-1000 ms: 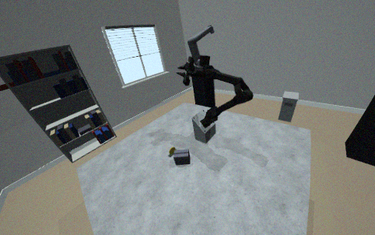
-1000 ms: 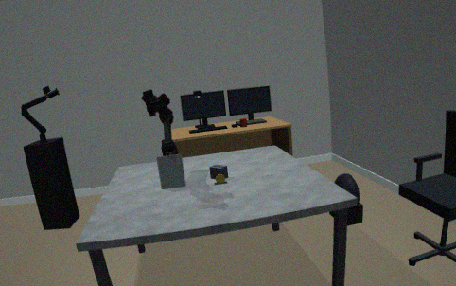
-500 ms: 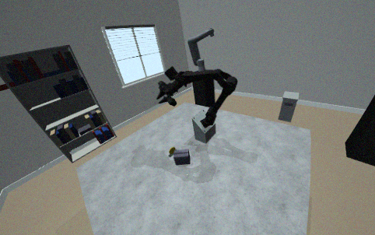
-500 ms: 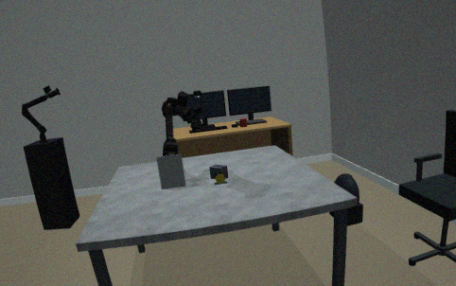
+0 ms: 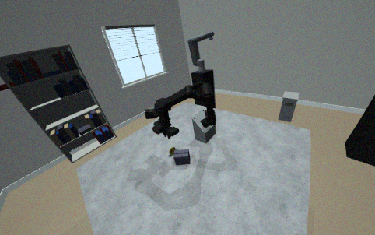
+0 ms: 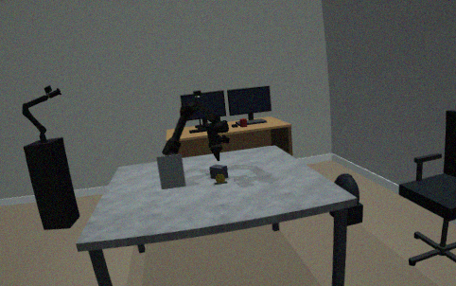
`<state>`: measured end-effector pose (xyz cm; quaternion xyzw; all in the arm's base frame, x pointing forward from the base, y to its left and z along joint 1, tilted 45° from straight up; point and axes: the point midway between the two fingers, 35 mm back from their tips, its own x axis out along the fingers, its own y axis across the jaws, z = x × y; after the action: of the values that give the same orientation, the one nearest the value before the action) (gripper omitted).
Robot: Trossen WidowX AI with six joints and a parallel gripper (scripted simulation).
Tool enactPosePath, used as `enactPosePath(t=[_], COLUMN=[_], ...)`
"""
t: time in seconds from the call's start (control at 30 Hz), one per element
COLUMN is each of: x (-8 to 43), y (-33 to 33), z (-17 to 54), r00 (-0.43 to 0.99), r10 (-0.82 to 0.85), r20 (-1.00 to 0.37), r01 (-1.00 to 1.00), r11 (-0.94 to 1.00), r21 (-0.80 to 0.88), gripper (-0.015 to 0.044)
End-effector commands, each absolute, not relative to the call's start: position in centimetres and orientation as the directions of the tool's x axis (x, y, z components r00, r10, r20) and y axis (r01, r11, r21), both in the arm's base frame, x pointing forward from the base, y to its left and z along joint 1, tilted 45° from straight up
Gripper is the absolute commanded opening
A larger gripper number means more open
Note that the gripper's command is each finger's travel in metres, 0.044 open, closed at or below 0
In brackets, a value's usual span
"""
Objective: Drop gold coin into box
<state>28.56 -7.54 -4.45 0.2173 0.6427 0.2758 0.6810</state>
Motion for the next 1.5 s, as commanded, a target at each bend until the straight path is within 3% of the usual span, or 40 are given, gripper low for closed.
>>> enactPosePath(t=[0.0, 1.47], x=[28.1, 28.0], y=[-5.2, 0.6], z=[-5.1, -11.8], r00=[-0.079, -0.078], r10=[0.693, 0.695], r20=[-0.716, -0.715], r01=[-0.069, -0.067], r11=[0.713, 0.712], r21=[0.698, 0.699], gripper=[0.0161, 0.0161])
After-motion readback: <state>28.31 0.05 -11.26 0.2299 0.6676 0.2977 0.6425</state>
